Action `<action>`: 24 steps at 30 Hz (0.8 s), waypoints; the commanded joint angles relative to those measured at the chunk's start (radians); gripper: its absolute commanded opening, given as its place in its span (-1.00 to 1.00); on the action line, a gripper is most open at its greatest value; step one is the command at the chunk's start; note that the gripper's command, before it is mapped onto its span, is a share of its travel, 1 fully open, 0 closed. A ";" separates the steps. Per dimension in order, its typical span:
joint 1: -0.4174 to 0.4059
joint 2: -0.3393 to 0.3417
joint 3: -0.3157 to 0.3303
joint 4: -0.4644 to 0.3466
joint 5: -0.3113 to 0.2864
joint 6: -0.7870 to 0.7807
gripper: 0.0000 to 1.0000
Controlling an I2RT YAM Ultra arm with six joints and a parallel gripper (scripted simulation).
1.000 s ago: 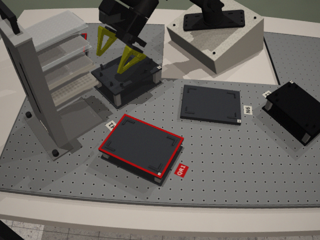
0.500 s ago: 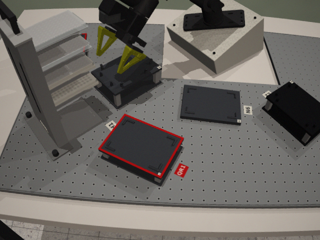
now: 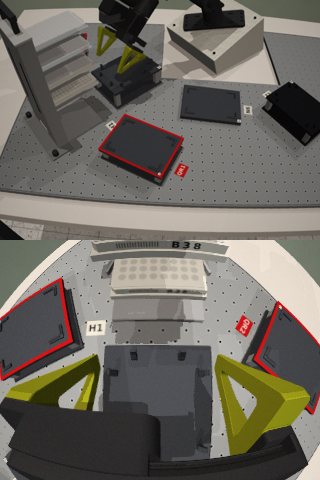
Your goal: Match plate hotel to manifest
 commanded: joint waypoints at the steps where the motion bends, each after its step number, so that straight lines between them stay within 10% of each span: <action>1: 0.001 0.001 0.016 0.006 0.002 0.004 1.00; 24: -0.014 -0.067 -0.050 -0.013 -0.008 0.003 1.00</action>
